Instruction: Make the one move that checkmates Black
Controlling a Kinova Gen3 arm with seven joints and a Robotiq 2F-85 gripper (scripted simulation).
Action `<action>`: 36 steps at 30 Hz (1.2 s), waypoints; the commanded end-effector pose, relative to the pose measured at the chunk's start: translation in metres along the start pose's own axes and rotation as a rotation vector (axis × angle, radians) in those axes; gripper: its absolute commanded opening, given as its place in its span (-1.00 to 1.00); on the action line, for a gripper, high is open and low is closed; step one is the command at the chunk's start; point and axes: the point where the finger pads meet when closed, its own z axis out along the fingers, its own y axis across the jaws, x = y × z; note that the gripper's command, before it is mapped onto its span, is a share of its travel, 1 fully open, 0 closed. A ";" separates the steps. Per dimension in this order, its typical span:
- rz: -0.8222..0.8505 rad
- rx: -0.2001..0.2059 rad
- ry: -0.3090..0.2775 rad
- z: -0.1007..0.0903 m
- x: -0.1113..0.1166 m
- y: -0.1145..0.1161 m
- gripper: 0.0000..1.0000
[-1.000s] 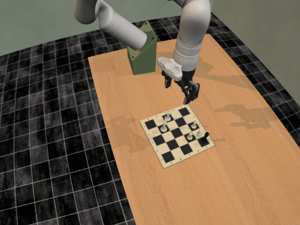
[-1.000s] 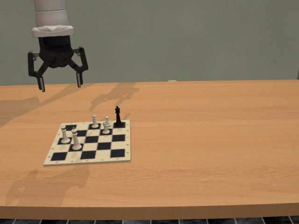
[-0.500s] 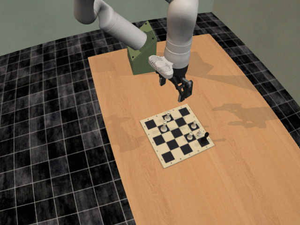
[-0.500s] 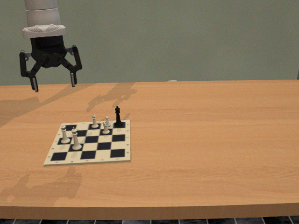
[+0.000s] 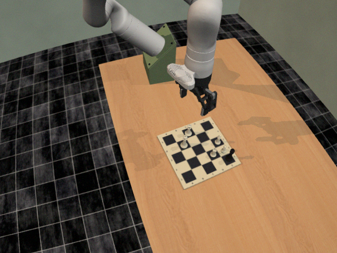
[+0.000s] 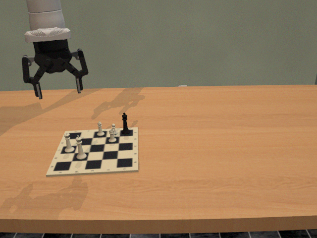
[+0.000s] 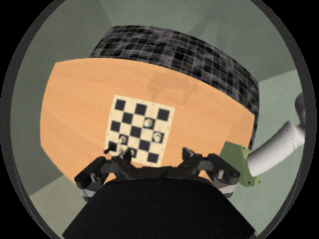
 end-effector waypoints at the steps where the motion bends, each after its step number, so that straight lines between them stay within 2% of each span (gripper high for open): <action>1: -0.001 -0.009 0.002 0.016 0.001 0.002 1.00; 3: -0.002 -0.010 0.001 0.027 0.001 0.003 1.00; 5: -0.003 -0.011 0.000 0.029 0.001 0.003 1.00; 6: -0.003 -0.011 0.000 0.029 0.001 0.003 -0.18; 36: -0.003 -0.011 0.000 0.029 0.001 0.003 -0.18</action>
